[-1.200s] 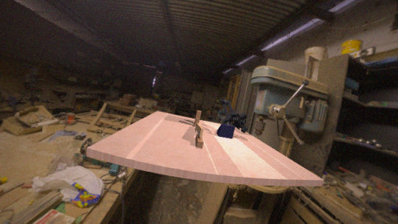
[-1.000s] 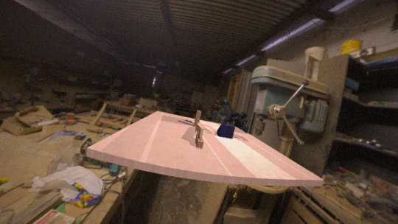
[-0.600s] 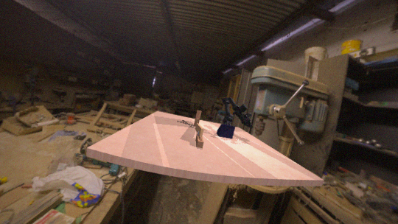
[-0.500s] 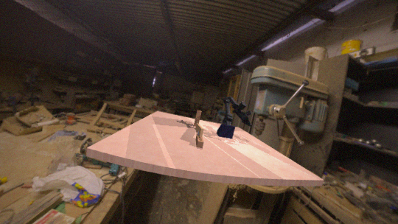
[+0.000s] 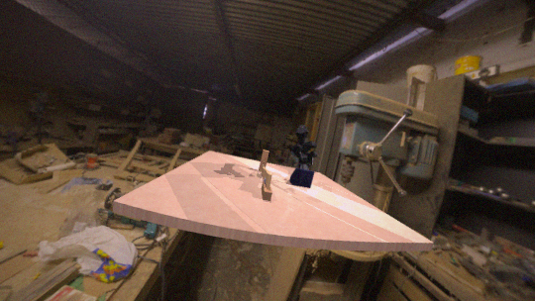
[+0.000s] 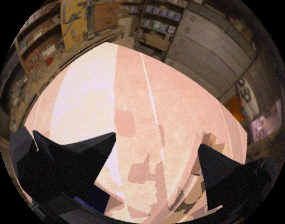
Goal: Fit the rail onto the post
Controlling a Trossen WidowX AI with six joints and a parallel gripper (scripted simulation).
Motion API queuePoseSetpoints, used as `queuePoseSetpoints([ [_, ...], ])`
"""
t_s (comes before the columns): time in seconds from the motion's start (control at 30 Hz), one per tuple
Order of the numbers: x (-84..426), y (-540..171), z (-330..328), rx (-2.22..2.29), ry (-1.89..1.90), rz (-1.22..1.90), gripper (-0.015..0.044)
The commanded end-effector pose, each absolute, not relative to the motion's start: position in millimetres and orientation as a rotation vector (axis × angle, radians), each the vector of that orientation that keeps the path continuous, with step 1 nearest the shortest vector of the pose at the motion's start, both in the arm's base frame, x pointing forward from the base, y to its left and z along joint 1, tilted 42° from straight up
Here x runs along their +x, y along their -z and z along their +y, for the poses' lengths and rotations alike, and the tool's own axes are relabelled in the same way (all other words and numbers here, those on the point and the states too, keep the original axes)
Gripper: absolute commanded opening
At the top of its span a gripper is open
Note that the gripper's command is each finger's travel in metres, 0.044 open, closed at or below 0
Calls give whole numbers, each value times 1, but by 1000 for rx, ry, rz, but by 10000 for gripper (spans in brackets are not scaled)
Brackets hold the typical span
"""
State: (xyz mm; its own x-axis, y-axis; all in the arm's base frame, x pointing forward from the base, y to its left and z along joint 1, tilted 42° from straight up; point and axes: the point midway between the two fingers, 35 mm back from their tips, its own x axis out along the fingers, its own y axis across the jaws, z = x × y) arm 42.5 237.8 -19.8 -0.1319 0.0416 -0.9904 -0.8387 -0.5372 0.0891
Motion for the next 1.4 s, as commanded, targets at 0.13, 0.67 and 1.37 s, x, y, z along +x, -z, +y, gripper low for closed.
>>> queuePoseSetpoints([
  [0.13, 132, 15, 213, -1608, -1455, 1068, 440],
  [0.67, 298, -41, 55, -1872, -844, 1586, 440],
  [1.37, 302, -20, 38, -1872, -844, 1585, 440],
])
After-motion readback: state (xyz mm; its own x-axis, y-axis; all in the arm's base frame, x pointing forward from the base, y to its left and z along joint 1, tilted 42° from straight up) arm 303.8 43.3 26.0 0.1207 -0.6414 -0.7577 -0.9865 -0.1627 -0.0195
